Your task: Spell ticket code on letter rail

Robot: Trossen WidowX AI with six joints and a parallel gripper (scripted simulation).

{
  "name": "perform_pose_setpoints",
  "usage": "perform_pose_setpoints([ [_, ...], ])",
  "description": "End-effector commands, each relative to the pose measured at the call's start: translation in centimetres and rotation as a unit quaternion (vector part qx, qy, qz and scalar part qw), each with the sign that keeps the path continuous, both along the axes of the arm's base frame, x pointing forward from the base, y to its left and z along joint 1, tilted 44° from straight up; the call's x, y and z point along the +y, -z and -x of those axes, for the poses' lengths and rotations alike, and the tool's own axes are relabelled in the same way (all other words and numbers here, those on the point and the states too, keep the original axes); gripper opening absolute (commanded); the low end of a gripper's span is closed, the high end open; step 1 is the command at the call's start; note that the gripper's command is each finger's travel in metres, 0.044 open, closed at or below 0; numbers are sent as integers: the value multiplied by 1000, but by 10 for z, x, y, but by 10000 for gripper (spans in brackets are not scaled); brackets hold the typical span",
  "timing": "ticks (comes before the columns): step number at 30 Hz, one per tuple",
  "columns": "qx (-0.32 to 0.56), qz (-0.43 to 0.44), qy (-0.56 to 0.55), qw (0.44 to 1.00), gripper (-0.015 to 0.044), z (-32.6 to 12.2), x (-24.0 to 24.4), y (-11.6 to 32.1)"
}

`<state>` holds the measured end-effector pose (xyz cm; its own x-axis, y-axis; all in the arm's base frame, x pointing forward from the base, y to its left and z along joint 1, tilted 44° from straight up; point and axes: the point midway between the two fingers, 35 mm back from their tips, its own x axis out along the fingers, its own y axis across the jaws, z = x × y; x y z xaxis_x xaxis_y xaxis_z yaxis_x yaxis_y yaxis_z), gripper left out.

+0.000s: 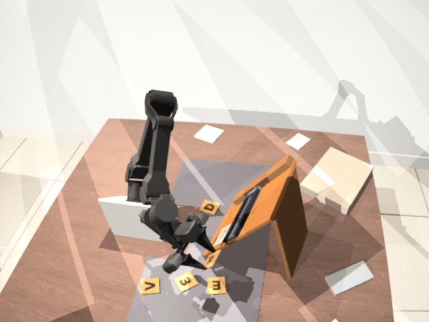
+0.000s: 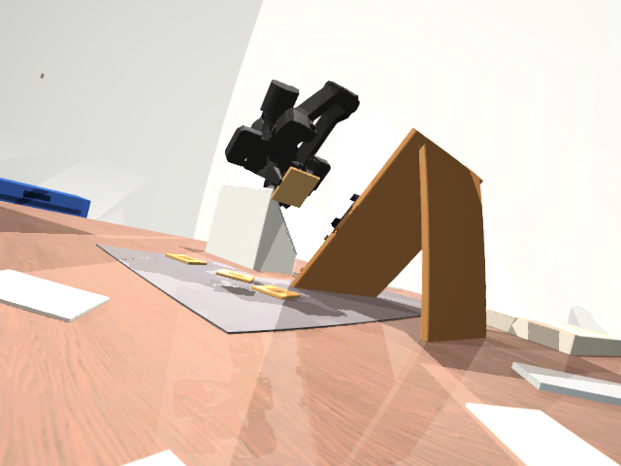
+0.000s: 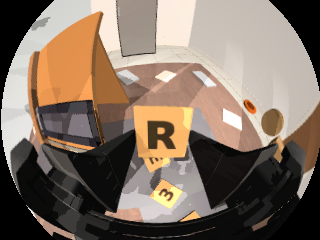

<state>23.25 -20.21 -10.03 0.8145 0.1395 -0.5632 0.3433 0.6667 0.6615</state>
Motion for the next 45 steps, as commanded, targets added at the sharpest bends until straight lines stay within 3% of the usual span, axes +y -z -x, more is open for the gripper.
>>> perform_pose_setpoints([
  [1, -2, -1, 0, 1000, 0, -15, 4, 10],
  [45, -2, -1, 0, 1000, 0, -21, 14, -3],
])
